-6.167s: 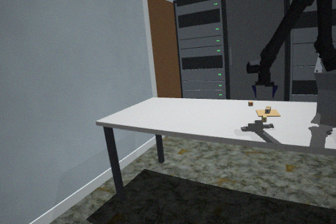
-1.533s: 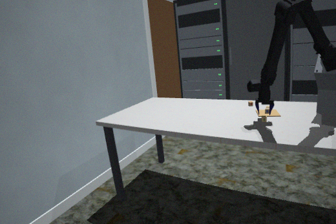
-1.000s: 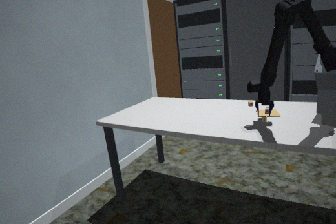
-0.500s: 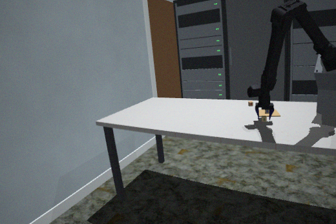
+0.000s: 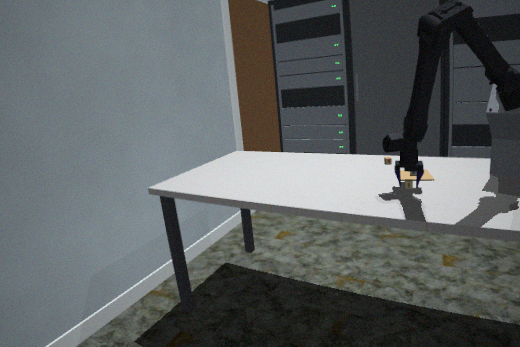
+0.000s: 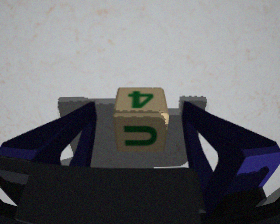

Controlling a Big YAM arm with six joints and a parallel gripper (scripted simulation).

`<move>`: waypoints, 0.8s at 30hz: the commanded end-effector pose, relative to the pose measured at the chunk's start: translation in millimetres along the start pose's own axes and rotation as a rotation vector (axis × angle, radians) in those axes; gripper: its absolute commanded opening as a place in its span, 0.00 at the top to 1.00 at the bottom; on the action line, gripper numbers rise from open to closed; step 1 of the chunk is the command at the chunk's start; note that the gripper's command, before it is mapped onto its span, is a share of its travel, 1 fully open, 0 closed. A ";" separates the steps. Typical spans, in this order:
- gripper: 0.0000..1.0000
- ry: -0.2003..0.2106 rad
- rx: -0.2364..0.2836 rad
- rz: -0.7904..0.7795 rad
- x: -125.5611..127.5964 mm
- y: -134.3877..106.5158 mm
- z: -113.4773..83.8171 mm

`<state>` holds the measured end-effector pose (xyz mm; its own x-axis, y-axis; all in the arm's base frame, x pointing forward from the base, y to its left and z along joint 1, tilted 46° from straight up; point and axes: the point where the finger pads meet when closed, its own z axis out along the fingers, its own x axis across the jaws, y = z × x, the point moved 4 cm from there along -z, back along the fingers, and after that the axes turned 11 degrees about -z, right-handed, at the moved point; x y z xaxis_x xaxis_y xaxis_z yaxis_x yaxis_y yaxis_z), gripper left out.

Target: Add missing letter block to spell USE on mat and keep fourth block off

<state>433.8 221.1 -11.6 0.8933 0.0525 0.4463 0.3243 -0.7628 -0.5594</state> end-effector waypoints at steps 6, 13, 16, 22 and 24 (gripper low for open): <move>0.36 -0.005 -0.004 0.012 -3.1 2.0 4.9; 0.55 -0.005 -0.004 0.012 -3.1 2.0 4.9; 0.55 -0.005 -0.004 0.012 -3.1 2.0 4.9; 0.55 -0.005 -0.004 0.012 -3.1 2.0 4.9; 0.55 -0.005 -0.004 0.012 -3.1 2.0 4.9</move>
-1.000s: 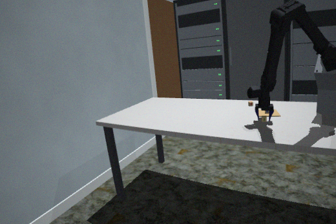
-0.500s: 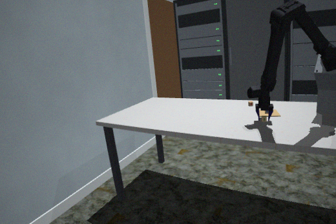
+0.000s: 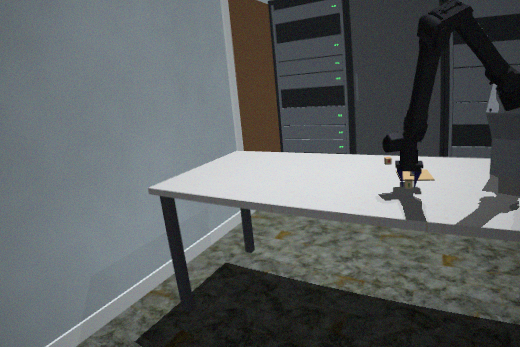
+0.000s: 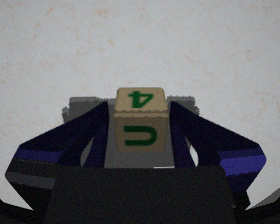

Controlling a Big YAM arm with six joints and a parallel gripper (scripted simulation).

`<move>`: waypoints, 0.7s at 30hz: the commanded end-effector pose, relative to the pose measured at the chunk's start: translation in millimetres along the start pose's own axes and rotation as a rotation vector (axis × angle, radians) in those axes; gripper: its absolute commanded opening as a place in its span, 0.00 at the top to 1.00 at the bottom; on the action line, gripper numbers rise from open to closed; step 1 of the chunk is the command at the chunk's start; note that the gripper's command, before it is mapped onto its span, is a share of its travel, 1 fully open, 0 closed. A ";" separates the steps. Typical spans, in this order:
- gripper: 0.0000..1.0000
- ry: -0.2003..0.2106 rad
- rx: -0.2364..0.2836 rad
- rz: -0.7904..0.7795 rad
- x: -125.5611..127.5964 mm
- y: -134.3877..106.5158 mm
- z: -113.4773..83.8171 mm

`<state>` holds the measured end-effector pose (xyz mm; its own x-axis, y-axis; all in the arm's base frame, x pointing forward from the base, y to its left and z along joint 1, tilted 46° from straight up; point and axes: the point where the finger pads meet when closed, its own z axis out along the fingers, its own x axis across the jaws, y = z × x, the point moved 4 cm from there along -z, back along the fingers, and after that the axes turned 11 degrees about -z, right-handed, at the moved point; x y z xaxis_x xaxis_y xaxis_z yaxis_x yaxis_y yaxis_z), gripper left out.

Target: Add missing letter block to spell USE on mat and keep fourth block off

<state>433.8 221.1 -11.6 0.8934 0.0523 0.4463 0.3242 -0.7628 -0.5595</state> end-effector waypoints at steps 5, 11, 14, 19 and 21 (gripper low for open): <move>0.75 -0.005 -0.004 0.011 -3.2 2.0 4.9; 0.75 -0.005 -0.004 0.011 -3.2 2.0 4.9; 0.75 -0.005 -0.004 0.011 -3.2 2.0 4.9; 0.75 -0.005 -0.004 0.011 -3.2 2.0 4.9; 0.75 -0.005 -0.004 0.011 -3.2 2.0 4.9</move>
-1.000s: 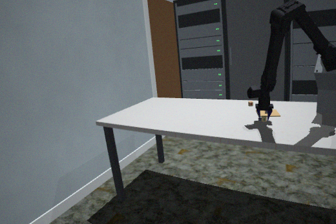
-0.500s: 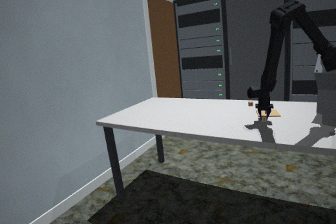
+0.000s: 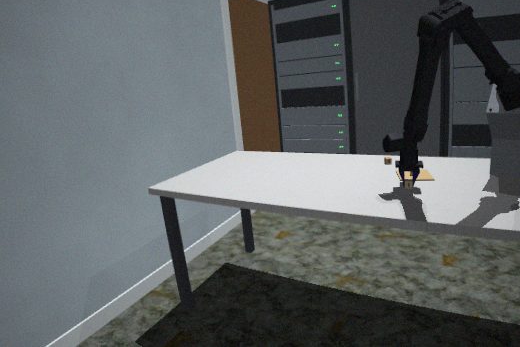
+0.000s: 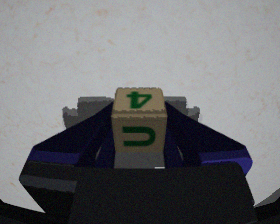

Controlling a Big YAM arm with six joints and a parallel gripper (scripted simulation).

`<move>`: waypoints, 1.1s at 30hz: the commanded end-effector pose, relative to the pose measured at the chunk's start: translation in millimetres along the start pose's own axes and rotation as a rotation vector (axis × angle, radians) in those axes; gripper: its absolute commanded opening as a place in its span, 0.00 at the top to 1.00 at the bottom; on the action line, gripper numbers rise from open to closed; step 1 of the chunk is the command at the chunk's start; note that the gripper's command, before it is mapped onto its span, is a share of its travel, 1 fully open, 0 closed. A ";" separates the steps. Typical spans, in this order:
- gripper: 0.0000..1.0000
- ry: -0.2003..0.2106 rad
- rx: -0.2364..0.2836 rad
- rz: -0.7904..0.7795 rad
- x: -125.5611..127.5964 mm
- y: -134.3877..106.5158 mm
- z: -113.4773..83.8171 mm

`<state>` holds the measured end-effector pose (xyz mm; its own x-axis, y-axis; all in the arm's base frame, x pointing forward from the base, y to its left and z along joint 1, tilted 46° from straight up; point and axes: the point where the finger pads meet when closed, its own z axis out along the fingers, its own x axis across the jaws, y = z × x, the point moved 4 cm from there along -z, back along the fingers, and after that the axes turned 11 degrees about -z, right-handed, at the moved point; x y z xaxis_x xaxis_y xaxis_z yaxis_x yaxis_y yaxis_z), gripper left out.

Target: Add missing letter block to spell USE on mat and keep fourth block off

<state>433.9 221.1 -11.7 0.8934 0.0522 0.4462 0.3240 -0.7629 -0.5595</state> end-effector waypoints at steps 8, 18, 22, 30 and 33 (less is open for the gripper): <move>0.75 -0.005 -0.004 0.011 -3.2 2.0 4.9; 0.75 0.011 -0.011 0.010 2.2 5.1 -13.0; 0.75 0.013 -0.009 0.006 2.9 5.2 -30.8; 0.75 0.015 -0.009 0.003 3.4 4.5 -74.4; 0.75 0.015 -0.009 0.003 3.1 4.3 -93.6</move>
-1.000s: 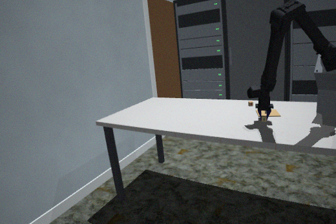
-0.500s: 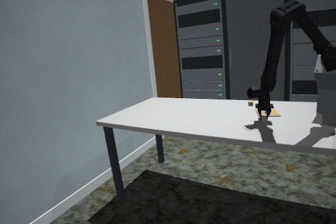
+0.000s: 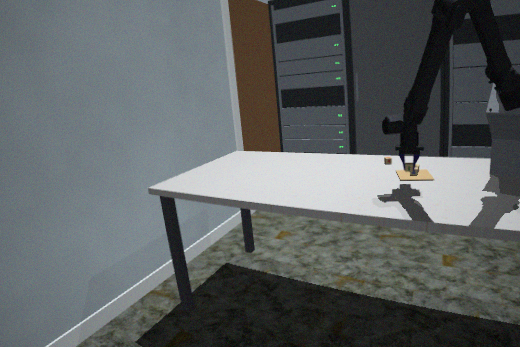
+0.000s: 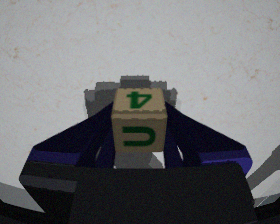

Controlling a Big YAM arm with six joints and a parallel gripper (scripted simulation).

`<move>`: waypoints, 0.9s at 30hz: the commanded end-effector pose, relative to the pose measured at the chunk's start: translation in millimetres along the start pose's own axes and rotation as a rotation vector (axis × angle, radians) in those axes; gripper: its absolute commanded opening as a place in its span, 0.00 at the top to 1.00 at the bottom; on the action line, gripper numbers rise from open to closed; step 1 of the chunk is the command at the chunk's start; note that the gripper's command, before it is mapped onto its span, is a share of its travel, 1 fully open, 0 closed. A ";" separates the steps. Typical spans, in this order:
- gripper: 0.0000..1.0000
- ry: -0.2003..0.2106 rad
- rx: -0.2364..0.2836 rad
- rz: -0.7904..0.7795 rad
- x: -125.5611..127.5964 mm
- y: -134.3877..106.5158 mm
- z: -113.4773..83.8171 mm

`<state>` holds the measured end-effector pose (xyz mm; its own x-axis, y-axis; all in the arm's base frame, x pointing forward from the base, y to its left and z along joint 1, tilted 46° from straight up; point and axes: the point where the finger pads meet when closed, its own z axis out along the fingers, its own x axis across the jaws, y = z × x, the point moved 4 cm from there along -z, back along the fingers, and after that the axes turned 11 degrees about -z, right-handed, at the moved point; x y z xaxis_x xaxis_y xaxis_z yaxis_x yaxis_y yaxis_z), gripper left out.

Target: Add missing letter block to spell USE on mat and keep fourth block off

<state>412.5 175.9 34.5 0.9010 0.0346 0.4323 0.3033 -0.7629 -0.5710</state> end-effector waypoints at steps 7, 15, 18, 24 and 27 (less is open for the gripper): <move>0.75 0.005 0.000 -0.039 3.4 -6.1 -34.9; 0.75 0.004 -0.005 -0.032 1.9 1.0 -29.6; 0.75 0.006 -0.015 0.022 -7.3 33.2 -32.6; 0.75 0.007 -0.014 0.129 -33.2 95.5 -36.3; 0.75 0.023 -0.011 0.158 -36.2 116.7 -38.9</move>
<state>396.8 75.0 -10.6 0.9377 -0.1025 0.3319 0.1412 -0.7604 -0.6340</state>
